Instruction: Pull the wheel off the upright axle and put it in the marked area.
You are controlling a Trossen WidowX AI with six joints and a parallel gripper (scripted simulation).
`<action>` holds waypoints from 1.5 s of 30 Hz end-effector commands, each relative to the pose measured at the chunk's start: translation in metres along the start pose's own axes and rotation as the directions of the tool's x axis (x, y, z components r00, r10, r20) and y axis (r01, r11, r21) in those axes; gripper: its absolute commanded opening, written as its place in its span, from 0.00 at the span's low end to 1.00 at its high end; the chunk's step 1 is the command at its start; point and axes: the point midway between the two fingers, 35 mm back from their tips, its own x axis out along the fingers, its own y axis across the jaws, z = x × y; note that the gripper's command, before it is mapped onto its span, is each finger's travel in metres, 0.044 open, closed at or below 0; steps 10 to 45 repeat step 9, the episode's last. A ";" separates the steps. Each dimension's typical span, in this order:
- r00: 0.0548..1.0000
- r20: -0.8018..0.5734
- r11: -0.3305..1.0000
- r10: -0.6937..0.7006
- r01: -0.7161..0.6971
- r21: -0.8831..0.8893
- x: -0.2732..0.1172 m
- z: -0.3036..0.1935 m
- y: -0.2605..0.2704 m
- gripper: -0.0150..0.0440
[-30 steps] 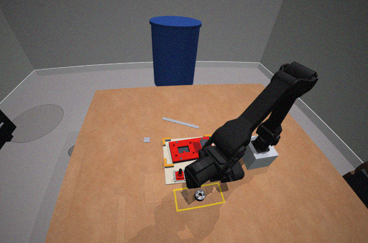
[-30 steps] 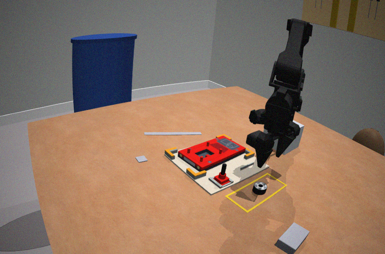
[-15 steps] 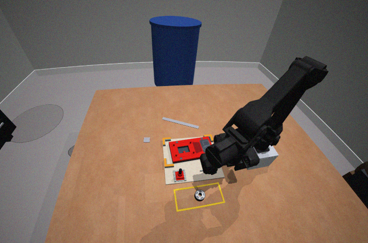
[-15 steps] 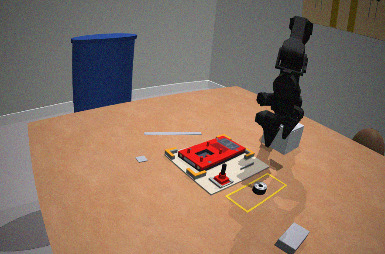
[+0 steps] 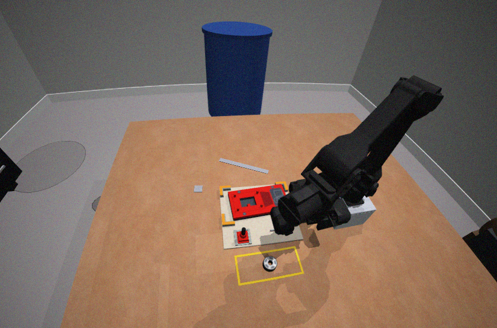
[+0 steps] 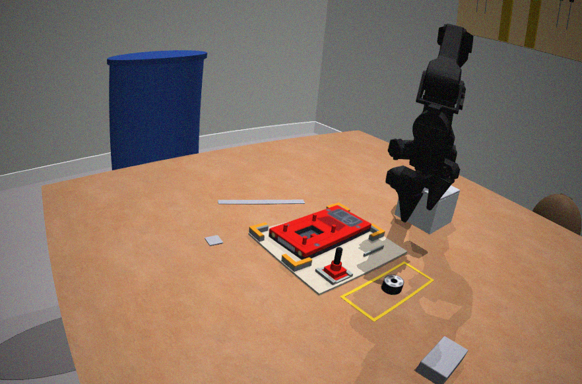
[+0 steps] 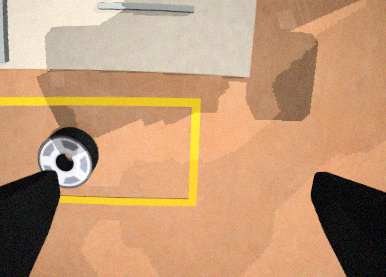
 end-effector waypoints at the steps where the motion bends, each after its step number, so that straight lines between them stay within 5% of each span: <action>1: 1.000 -0.001 1.000 -0.002 0.002 0.002 0.000 0.000 -0.001 1.00; 45: 1.000 -0.001 1.000 -0.002 0.002 0.002 0.000 0.000 -0.001 1.00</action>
